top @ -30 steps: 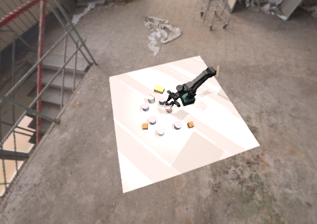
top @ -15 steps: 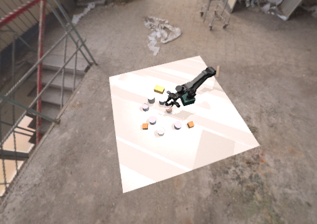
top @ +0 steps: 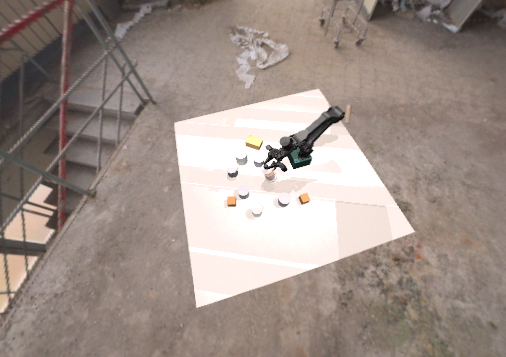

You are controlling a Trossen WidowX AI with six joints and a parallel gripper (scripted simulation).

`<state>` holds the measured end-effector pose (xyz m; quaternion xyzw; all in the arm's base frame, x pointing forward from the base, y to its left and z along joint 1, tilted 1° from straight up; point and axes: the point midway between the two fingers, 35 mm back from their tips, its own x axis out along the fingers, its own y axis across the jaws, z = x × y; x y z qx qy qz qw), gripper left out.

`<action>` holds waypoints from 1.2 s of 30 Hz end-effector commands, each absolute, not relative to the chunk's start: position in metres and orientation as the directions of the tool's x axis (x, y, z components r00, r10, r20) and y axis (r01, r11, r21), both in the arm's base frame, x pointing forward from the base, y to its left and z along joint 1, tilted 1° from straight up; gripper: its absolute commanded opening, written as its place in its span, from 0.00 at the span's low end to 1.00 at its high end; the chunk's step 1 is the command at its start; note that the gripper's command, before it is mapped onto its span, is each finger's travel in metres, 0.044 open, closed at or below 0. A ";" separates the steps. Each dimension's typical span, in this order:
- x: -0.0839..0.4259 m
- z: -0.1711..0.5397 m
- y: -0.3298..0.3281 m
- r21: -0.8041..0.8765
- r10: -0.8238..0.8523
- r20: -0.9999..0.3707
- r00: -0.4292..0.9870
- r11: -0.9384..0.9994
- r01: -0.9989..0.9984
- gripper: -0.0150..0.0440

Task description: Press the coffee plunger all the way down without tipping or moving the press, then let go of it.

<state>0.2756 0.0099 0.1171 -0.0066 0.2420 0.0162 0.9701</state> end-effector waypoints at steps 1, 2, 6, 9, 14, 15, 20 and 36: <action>0.276 0.109 0.010 -0.011 0.028 -0.495 0.868 0.999 -0.039 0.47; 0.276 0.110 0.010 -0.011 0.028 -0.495 0.868 0.999 -0.039 0.47; 0.277 0.110 0.010 -0.011 0.028 -0.495 0.868 0.999 -0.039 0.47; 0.277 0.110 0.010 -0.011 0.028 -0.495 0.868 0.999 -0.039 0.47; 0.278 0.110 0.010 -0.011 0.028 -0.495 0.868 0.999 -0.039 0.47; 0.278 0.110 0.010 -0.011 0.028 -0.495 0.868 0.999 -0.039 0.47; 0.279 0.110 0.010 -0.011 0.028 -0.495 0.868 0.999 -0.039 0.47; 0.280 0.116 0.010 -0.006 0.028 -0.476 0.879 0.999 -0.035 0.52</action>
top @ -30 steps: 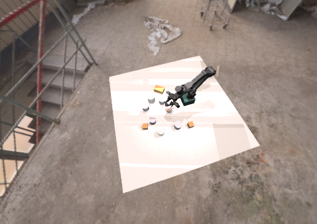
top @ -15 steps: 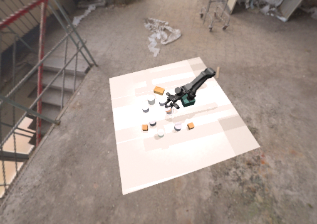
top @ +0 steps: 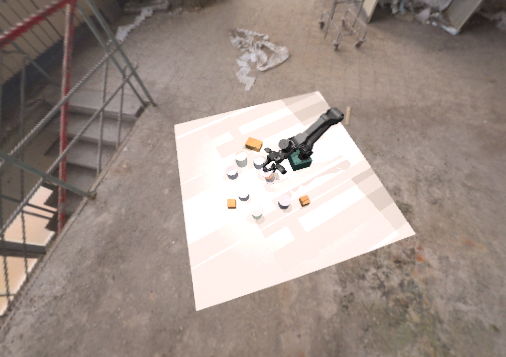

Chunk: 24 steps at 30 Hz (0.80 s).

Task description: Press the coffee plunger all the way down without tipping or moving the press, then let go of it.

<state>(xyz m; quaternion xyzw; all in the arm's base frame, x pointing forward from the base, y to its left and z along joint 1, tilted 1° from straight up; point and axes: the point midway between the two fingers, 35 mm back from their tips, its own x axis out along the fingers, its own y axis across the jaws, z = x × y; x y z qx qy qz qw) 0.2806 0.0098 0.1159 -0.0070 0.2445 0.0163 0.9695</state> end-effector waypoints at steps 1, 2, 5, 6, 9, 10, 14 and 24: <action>0.280 0.116 0.010 -0.006 0.028 -0.476 0.879 0.999 -0.035 0.56; 0.280 0.116 0.010 -0.006 0.028 -0.476 0.879 0.999 -0.035 0.61; 0.280 0.116 0.010 -0.006 0.028 -0.476 0.879 0.999 -0.035 0.74; 0.280 0.116 0.010 -0.006 0.028 -0.476 0.879 0.999 -0.035 0.78; 0.280 0.116 0.010 -0.006 0.028 -0.476 0.879 0.999 -0.035 0.92; 0.280 0.116 0.010 -0.006 0.028 -0.476 0.879 0.999 -0.035 0.96; 0.280 0.116 0.010 -0.006 0.028 -0.476 0.879 0.999 -0.035 1.00; 0.238 0.188 0.011 -0.011 0.028 -0.497 0.867 0.999 -0.038 1.00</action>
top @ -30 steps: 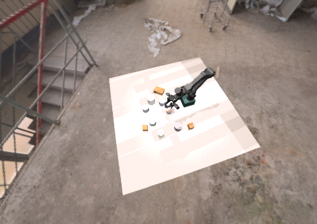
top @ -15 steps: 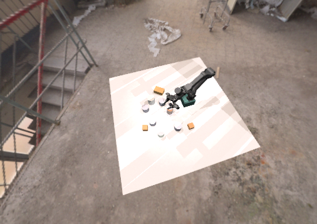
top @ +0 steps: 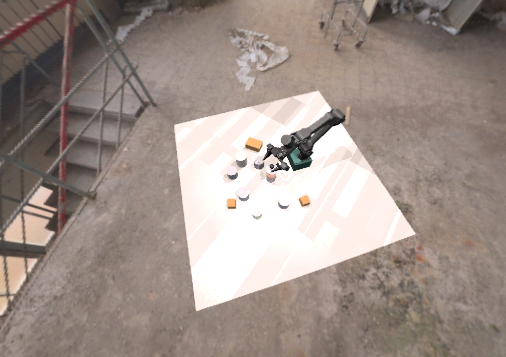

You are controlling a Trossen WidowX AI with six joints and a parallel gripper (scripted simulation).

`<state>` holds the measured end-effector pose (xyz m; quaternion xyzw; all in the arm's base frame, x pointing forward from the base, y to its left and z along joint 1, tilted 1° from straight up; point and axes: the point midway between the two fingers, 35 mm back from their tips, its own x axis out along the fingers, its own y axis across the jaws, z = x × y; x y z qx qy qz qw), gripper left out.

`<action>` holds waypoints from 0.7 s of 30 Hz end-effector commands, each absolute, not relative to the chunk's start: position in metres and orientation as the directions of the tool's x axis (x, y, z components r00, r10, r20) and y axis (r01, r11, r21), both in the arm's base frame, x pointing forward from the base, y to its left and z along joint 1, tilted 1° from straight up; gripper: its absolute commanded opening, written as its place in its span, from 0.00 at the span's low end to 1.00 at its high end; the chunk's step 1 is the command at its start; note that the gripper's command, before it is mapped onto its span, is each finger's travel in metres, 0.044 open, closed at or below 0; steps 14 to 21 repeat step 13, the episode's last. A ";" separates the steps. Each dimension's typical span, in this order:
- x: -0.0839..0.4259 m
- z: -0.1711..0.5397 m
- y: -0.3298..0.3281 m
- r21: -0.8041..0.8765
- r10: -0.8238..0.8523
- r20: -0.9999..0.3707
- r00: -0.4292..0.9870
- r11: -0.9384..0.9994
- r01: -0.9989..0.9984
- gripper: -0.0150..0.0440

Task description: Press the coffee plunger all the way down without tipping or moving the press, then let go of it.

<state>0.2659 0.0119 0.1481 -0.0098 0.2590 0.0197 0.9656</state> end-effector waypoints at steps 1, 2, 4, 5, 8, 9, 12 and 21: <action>0.235 0.191 0.011 -0.011 0.028 -0.498 0.867 0.999 -0.038 1.00; 0.233 0.191 0.011 -0.011 0.028 -0.498 0.867 0.999 -0.038 1.00; 0.233 0.191 0.011 -0.011 0.025 -0.498 0.867 0.999 -0.036 1.00; 0.233 0.192 0.010 -0.011 0.025 -0.498 0.867 0.999 -0.036 1.00; 0.233 0.191 0.011 -0.011 0.025 -0.498 0.867 0.999 -0.036 1.00; 0.233 0.191 0.011 -0.011 0.025 -0.498 0.867 0.999 -0.036 1.00; 0.233 0.191 0.011 -0.011 0.025 -0.498 0.867 0.999 -0.036 1.00; 0.233 0.191 0.011 -0.011 0.025 -0.498 0.867 0.999 -0.036 1.00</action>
